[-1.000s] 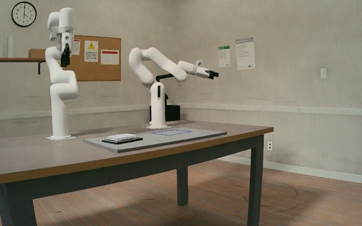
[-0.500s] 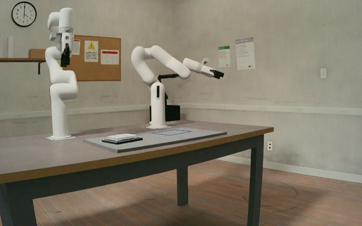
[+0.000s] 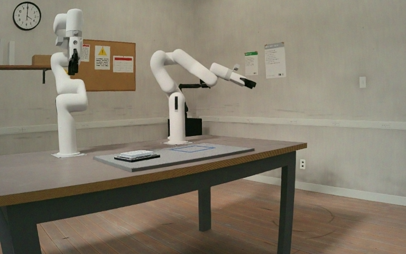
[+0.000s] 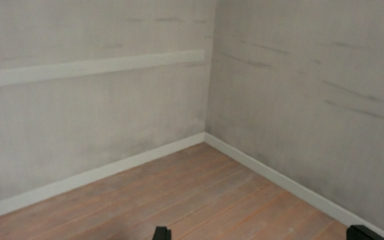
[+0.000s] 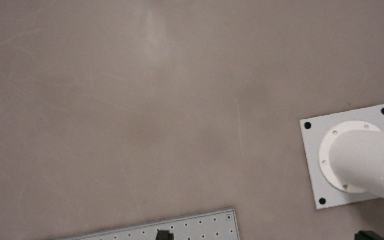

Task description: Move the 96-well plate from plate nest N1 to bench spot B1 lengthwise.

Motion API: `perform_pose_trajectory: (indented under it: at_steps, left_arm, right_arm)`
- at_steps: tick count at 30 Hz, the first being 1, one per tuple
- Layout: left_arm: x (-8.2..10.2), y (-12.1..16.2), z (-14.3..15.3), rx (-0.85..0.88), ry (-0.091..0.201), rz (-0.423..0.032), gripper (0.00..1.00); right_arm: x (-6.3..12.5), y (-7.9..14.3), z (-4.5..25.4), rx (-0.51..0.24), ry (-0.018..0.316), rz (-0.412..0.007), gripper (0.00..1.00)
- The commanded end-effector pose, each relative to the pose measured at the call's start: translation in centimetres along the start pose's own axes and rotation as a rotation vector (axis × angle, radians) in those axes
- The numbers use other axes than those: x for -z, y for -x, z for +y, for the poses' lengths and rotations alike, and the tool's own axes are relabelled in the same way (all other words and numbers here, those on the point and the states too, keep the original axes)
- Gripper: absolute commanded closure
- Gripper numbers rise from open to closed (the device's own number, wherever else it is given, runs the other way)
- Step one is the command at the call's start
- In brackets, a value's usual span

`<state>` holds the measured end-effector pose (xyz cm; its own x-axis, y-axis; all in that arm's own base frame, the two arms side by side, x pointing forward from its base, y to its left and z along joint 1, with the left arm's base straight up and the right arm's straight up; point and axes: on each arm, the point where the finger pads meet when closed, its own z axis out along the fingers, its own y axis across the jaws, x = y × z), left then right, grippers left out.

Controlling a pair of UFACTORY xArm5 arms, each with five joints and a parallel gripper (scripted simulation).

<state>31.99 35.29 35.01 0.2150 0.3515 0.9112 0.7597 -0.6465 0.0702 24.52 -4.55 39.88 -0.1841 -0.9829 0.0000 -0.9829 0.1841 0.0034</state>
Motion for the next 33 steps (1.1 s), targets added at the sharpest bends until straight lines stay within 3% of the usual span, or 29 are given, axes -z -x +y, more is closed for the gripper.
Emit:
perform_pose_trajectory:
  at_steps: [1, 9, 12, 13, 22, 26, 33]
  left_arm:
    - [-0.6, -0.3, 1.4, -0.047, 0.064, -0.042, 0.00]
    - [-1.7, -0.3, 4.2, -0.054, 0.072, -0.049, 0.00]
    - [-2.1, -0.2, 5.6, -0.113, 0.135, -0.099, 0.00]
    - [-2.3, -0.2, 6.1, -0.121, 0.144, -0.107, 0.00]
    - [-3.0, 0.0, 8.6, -0.121, 0.144, -0.107, 0.00]
    - [-3.4, 0.3, 10.5, -0.193, 0.216, -0.162, 0.00]
    - [-3.8, 0.6, 13.0, -0.193, 0.216, -0.162, 0.00]
  right_arm:
    - [0.1, 0.0, 0.0, 0.000, -0.003, 0.000, 0.00]
    - [0.1, 0.0, 0.0, 0.000, -0.003, 0.000, 0.00]
    - [0.1, 0.0, 0.0, 0.000, -0.003, 0.000, 0.00]
    - [0.1, 0.0, 0.0, 0.000, -0.003, 0.000, 0.00]
    - [0.1, 0.0, 0.0, 0.000, -0.003, 0.000, 0.00]
    - [0.1, 0.0, 0.0, 0.000, -0.003, 0.000, 0.00]
    - [0.1, 0.0, 0.0, 0.000, -0.003, 0.000, 0.00]
